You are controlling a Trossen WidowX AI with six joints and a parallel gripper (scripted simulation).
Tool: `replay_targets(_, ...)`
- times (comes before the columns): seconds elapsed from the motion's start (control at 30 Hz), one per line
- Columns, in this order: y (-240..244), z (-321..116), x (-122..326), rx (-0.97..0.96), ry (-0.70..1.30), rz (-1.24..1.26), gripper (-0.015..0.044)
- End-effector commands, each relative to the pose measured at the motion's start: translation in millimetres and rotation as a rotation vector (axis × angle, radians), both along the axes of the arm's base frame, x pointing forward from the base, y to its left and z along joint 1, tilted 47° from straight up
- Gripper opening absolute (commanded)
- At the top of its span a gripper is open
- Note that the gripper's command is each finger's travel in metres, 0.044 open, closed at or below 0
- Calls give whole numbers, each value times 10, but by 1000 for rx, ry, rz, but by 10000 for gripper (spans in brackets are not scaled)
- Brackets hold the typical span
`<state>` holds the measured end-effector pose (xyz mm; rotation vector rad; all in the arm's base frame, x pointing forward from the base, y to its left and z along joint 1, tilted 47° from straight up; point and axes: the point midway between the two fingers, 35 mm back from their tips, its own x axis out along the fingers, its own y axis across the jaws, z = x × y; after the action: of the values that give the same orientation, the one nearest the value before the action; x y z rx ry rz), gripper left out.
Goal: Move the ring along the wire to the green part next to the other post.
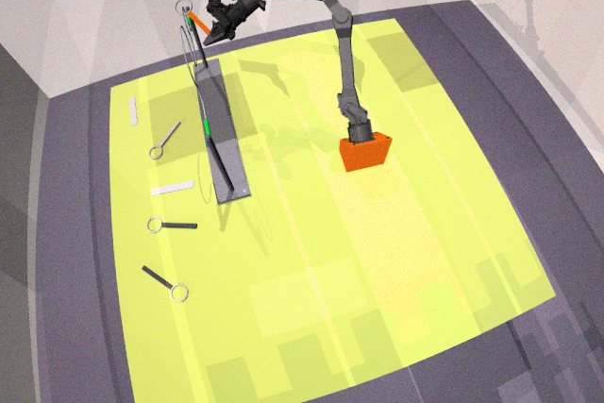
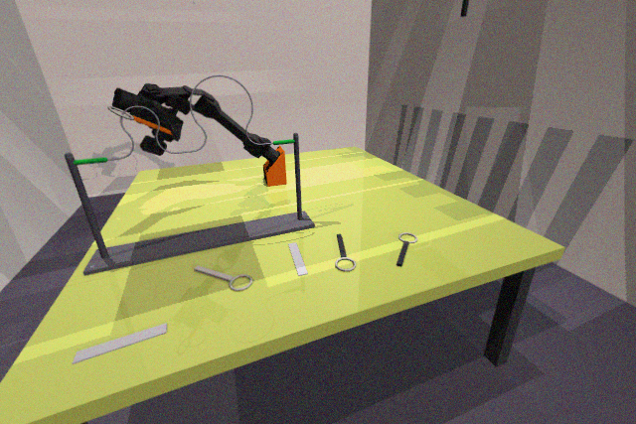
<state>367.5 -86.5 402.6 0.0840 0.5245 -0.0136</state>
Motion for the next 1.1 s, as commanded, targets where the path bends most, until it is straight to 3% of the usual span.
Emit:
replay_targets(0.0, -83, -33, 2, -108, 6, -2, -150)
replay_targets(1.07, -628, 191, 15, -910, -19, -14, -150)
